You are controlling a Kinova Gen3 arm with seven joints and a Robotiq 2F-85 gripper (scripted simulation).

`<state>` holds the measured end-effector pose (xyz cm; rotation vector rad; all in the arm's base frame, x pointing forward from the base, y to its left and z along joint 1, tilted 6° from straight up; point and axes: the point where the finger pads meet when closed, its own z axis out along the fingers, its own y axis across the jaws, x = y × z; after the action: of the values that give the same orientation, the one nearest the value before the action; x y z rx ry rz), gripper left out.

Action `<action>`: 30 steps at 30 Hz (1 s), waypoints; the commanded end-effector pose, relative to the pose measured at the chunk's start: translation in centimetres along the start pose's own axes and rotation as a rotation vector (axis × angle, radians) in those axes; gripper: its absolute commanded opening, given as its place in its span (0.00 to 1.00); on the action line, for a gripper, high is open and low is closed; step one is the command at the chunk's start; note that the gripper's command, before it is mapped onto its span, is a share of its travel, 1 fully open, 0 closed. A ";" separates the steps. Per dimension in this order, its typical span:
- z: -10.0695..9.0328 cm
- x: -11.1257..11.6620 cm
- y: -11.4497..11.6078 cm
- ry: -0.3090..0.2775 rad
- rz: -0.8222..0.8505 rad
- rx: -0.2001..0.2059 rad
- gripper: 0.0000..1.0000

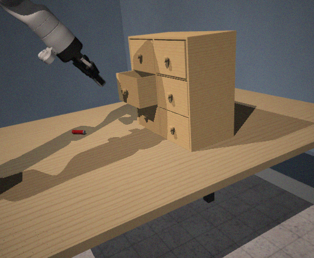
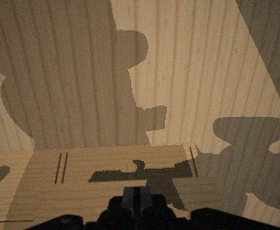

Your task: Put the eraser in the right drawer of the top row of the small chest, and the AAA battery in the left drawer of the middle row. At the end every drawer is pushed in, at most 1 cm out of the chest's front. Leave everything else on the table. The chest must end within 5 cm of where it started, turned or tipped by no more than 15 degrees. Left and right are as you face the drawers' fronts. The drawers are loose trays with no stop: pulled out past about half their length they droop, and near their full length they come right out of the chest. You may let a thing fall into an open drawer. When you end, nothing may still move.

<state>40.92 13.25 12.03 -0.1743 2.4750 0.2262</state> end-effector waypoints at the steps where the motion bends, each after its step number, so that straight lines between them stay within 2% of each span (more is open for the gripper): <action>1: 1.4 0.9 -0.7 0.026 0.001 0.016 0.00; 10: 3.1 0.8 -0.7 0.026 0.001 0.016 0.00; 30: 3.2 0.8 -0.7 0.026 0.001 0.016 0.00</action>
<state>42.25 13.15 8.86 -0.1708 2.5037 0.2045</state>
